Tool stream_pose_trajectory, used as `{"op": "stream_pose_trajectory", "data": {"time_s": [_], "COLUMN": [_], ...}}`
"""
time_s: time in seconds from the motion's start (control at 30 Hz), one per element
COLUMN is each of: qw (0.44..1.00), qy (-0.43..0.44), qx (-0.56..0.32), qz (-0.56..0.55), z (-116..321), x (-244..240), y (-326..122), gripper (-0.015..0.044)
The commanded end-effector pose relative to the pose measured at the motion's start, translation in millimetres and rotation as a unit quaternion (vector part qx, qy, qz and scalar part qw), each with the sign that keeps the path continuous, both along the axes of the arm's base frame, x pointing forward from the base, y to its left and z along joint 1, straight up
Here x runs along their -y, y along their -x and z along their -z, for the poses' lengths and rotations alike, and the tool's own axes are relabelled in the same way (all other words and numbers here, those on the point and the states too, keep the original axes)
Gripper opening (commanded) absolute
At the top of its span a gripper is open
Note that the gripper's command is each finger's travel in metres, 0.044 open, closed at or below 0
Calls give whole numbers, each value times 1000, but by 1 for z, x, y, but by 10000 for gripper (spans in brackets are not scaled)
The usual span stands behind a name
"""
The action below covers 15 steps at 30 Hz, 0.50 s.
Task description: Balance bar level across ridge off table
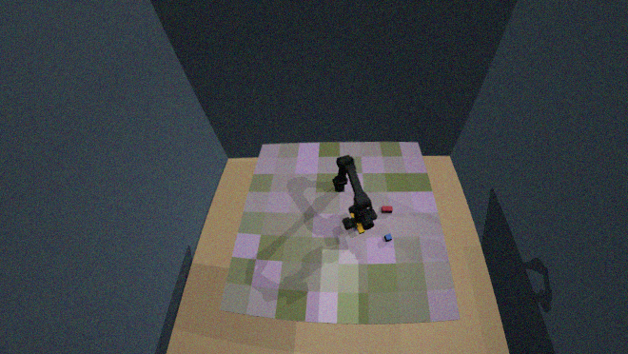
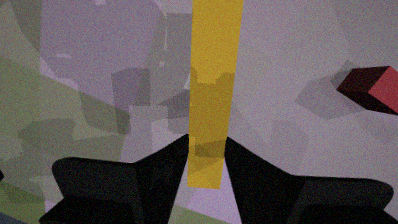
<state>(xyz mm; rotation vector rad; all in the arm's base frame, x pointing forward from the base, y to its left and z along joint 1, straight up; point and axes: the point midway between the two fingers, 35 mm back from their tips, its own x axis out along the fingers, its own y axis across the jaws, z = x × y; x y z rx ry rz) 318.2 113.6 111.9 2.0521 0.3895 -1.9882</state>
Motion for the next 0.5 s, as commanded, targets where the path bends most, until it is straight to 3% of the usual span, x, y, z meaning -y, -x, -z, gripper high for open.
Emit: {"op": "stream_pose_trajectory", "data": {"time_s": [0.0,0.47], "qw": [1000,1000], "qy": [1,1], "qx": [0,0], "qz": [3,3], "z": [1,2], "x": [0,0], "y": [0,0], "gripper": [0,0]}}
